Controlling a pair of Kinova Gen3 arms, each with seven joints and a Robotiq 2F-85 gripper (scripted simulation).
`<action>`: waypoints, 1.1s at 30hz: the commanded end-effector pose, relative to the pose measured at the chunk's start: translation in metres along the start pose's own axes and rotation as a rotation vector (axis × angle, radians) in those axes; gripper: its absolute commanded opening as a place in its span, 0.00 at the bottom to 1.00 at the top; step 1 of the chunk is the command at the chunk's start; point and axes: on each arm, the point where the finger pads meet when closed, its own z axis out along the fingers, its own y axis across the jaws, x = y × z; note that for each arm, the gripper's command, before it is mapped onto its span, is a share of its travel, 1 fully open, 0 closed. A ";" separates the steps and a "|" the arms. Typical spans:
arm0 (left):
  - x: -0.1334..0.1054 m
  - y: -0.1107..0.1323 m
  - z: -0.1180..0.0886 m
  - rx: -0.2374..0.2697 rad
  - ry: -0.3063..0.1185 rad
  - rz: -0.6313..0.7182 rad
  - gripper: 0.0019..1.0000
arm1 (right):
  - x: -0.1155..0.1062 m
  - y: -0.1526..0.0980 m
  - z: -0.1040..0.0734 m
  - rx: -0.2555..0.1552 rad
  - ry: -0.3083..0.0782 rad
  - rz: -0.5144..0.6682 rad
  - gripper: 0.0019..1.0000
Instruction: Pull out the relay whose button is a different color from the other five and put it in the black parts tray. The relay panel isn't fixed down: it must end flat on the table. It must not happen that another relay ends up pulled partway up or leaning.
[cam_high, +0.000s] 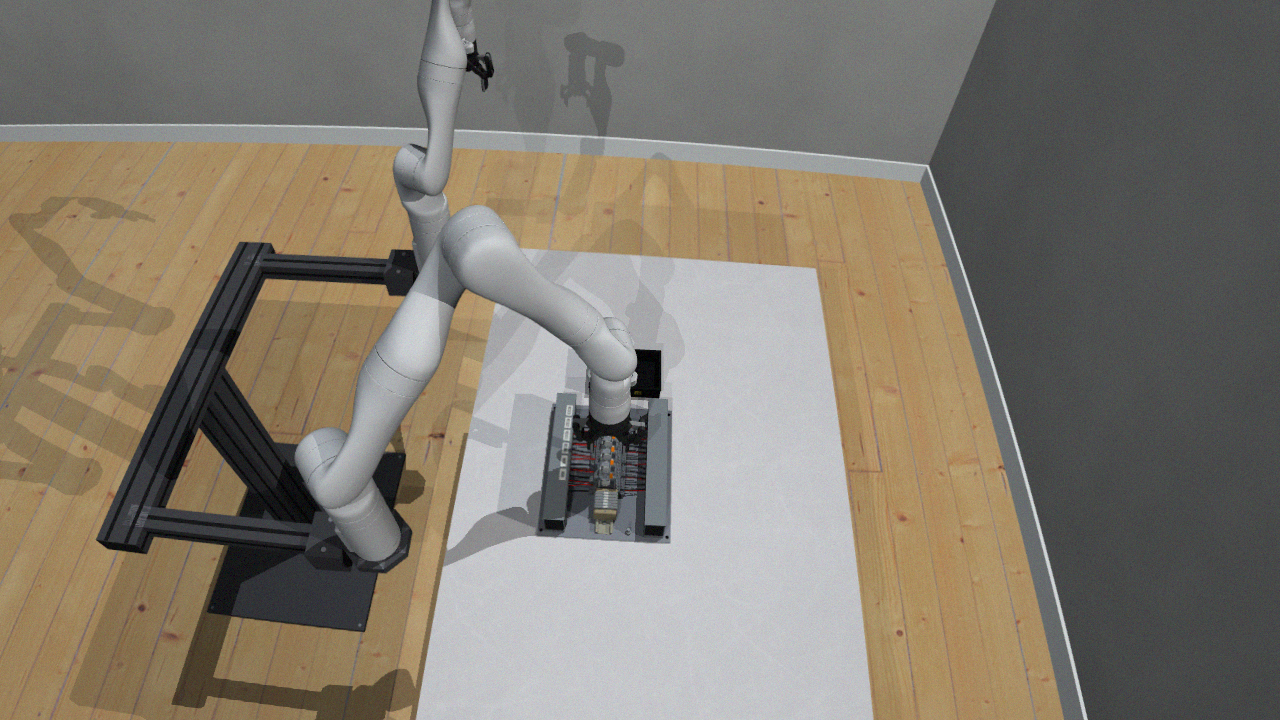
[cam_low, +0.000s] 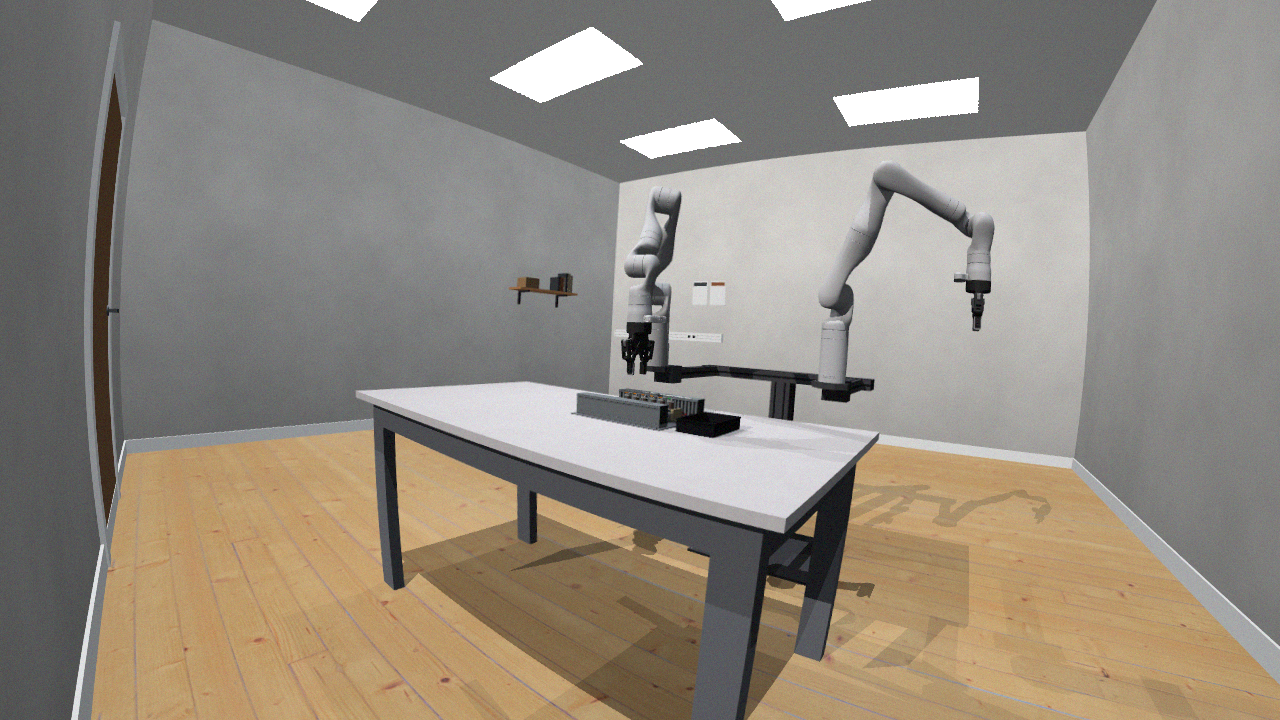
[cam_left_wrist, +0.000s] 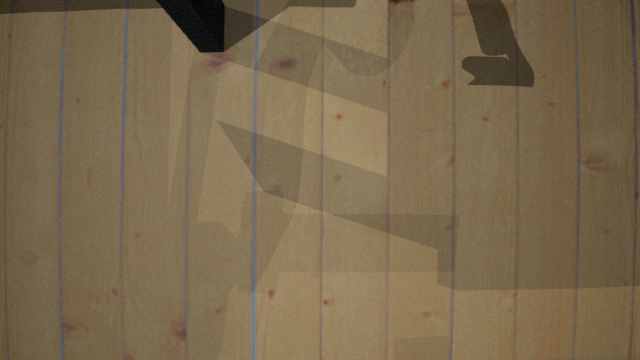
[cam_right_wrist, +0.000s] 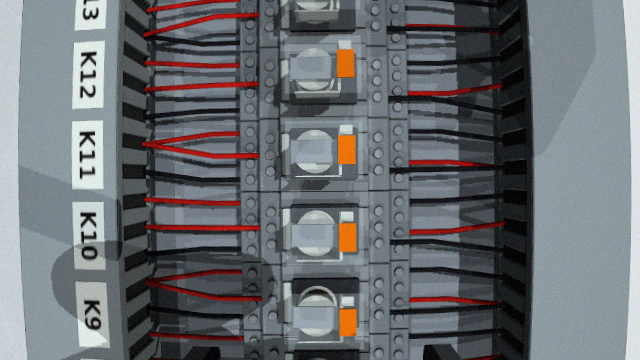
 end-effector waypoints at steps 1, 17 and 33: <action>0.000 0.000 -0.001 0.000 -0.002 0.000 1.00 | 0.030 0.001 0.000 -0.001 -0.001 0.001 0.65; 0.000 0.000 -0.001 0.000 -0.002 0.000 1.00 | 0.113 0.001 0.003 -0.001 -0.001 0.001 0.65; 0.000 0.000 -0.001 0.000 -0.002 0.000 1.00 | 0.127 0.001 0.003 -0.001 -0.001 0.001 0.65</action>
